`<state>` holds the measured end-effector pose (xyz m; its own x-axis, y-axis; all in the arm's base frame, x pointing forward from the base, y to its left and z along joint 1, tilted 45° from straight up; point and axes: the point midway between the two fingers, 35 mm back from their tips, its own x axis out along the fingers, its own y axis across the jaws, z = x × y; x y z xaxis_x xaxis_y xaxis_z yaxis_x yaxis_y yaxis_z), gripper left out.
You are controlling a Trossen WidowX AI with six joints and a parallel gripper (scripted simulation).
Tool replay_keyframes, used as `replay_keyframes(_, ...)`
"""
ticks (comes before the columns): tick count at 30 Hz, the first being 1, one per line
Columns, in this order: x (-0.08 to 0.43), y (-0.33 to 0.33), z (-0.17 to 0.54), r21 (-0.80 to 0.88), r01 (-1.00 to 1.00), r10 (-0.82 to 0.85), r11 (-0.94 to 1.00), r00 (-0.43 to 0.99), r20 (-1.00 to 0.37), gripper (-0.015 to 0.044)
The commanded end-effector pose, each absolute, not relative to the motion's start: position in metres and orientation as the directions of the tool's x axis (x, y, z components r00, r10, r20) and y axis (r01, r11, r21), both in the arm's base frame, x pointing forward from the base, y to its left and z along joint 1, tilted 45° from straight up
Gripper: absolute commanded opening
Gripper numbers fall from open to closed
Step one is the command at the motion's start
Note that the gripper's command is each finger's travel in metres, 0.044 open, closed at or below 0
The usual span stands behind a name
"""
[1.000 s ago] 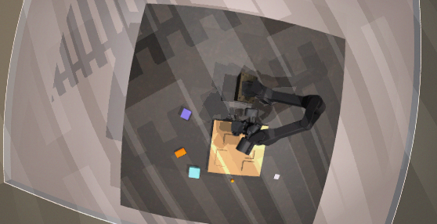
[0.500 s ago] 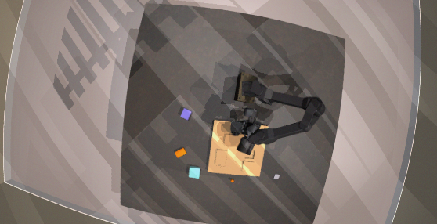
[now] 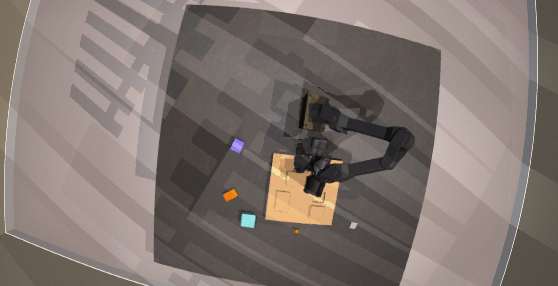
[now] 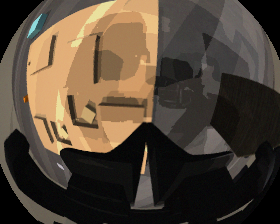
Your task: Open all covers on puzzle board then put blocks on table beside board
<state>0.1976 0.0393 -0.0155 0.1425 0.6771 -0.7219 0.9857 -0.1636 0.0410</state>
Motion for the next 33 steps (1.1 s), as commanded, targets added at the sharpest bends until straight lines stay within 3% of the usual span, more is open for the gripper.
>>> replay_keyframes(1, 0.196, 0.043, -0.019, 0.032, 0.985, 0.683, -0.167, 0.139, -0.717, 0.0000)
replay_keyframes(33, 0.206, 0.057, -0.035, 0.032, 0.985, 0.687, -0.167, 0.140, -0.713, 0.0000)
